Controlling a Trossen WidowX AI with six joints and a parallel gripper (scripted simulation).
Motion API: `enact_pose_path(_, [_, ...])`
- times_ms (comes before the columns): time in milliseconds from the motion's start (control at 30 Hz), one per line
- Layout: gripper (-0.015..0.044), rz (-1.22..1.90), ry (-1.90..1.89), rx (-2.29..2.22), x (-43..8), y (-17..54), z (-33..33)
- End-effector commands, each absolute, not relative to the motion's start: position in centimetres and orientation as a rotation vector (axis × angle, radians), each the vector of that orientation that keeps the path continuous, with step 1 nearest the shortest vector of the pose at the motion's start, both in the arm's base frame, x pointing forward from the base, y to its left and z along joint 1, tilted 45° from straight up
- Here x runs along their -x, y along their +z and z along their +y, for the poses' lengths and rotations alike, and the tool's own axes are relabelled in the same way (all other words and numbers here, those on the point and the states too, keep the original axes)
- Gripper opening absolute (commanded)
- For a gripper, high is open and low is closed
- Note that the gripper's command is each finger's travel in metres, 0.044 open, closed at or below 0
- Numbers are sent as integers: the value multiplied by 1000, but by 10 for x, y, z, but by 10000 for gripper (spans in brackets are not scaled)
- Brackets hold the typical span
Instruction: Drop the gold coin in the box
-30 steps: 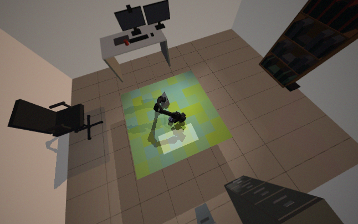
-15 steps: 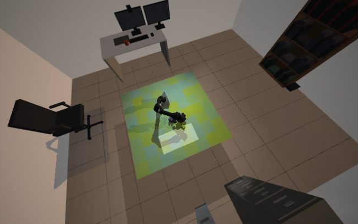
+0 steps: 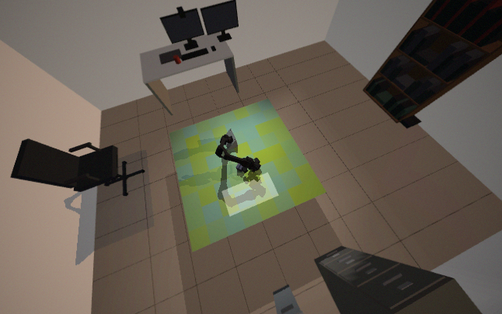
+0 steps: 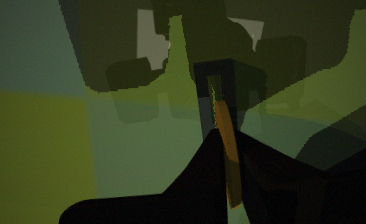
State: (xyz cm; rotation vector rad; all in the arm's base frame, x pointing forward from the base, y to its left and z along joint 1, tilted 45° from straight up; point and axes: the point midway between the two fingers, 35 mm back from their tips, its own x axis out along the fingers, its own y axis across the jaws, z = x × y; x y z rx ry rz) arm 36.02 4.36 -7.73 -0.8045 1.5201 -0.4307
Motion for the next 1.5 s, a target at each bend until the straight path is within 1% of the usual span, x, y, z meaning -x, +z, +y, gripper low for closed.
enact_pose_path(0, [0,1510,-430,798,-363,-71,52])
enact_pose_path(1200, [0,1512,-428,796,-357,-12,110])
enact_pose_path(1467, [0,1438,-581,625,-355,-13,111])
